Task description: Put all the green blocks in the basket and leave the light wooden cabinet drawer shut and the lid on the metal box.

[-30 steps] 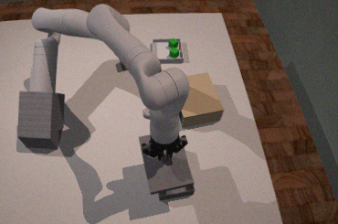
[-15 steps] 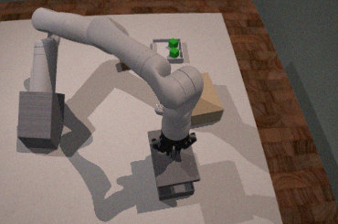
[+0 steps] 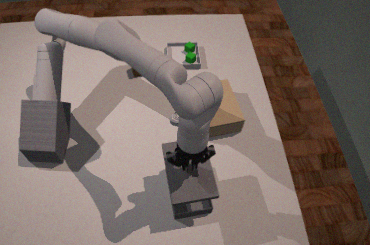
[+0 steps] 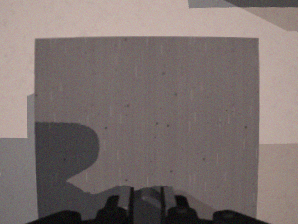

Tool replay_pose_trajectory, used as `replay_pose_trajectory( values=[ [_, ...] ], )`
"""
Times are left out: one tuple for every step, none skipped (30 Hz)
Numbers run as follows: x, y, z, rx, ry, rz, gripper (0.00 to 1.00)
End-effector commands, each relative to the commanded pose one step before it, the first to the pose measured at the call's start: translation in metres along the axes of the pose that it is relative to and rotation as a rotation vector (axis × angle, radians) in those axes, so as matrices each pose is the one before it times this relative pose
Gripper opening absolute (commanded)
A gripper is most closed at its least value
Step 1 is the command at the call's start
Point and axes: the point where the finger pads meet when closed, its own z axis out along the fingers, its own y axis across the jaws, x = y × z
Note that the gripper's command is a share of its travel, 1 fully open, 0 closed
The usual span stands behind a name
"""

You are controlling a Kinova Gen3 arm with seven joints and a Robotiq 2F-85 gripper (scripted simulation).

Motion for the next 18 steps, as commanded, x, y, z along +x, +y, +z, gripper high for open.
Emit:
replay_pose_trajectory(
  values=[
    [-0.00010, 0.00039, -0.00151, -0.00166, -0.00190, -0.00052, 0.10],
    [0.00000, 0.00000, 0.00011, 0.00001, 0.00002, 0.00000, 0.10],
    [-0.00001, 0.00001, 0.00015, 0.00001, 0.00002, 0.00000, 0.10],
    [0.00000, 0.00000, 0.00000, 0.00000, 0.00000, 0.00000, 0.10],
    [0.00000, 0.00000, 0.00000, 0.00000, 0.00000, 0.00000, 0.10],
    [-0.00001, 0.00001, 0.00021, 0.00001, 0.00003, 0.00000, 0.10],
    [-0.00001, 0.00001, 0.00027, 0.00002, 0.00004, 0.00000, 0.10],
    [-0.00001, 0.00001, 0.00033, 0.00002, 0.00005, 0.00000, 0.10],
    [-0.00001, 0.00001, 0.00040, 0.00003, 0.00006, 0.00000, 0.10],
    [-0.00001, 0.00001, 0.00047, 0.00004, 0.00006, 0.00000, 0.10],
    [-0.00002, 0.00001, 0.00054, 0.00004, 0.00007, 0.00000, 0.10],
    [-0.00002, 0.00001, 0.00061, 0.00005, 0.00008, 0.00001, 0.10],
    [-0.00002, 0.00001, 0.00068, 0.00006, 0.00009, 0.00001, 0.10],
    [-0.00002, 0.00001, 0.00075, 0.00007, 0.00009, 0.00001, 0.10],
    [-0.00003, 0.00002, 0.00078, 0.00001, 0.00003, 0.00000, 0.10],
    [-0.00003, 0.00003, 0.00083, -0.00001, 0.00001, 0.00000, 0.10],
    [-0.00003, 0.00002, 0.00090, -0.00001, 0.00000, 0.00000, 0.10],
    [-0.00003, 0.00002, 0.00096, 0.00000, 0.00000, 0.00000, 0.10]
  ],
)
